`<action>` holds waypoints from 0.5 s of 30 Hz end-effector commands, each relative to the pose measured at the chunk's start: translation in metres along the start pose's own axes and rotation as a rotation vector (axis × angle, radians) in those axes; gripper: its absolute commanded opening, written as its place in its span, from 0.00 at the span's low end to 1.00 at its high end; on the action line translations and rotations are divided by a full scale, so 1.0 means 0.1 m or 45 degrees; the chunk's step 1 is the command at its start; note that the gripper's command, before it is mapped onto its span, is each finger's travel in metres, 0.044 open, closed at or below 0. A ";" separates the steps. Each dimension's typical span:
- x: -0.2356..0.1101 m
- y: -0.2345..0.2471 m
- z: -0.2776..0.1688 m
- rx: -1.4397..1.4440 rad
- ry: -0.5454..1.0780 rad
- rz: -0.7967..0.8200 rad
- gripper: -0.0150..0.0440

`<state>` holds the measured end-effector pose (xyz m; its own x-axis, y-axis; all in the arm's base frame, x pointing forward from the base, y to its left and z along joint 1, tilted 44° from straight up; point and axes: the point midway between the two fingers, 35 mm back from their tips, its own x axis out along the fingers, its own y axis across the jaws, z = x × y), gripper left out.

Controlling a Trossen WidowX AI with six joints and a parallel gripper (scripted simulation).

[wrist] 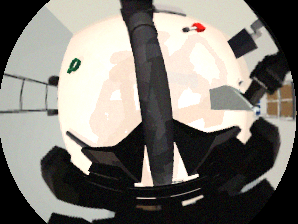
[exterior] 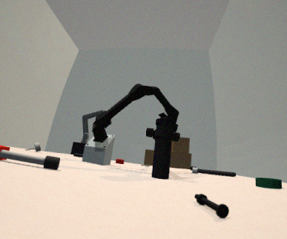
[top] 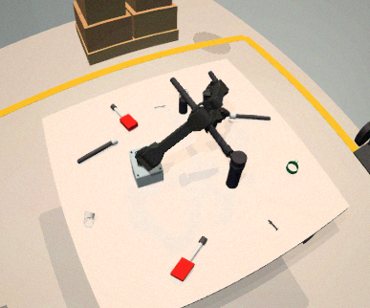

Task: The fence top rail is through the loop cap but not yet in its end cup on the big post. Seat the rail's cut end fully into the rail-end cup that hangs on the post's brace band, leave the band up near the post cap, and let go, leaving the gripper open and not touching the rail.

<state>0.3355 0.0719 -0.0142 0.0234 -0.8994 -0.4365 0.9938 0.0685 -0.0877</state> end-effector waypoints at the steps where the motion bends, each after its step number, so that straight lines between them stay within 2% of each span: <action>1: -0.03 0.02 0.03 -0.004 -0.011 0.012 0.25; 15: -0.04 0.03 0.03 -0.004 -0.013 0.013 0.25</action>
<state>0.3358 0.0720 -0.0134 0.0212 -0.9011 -0.4331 0.9937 0.0668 -0.0904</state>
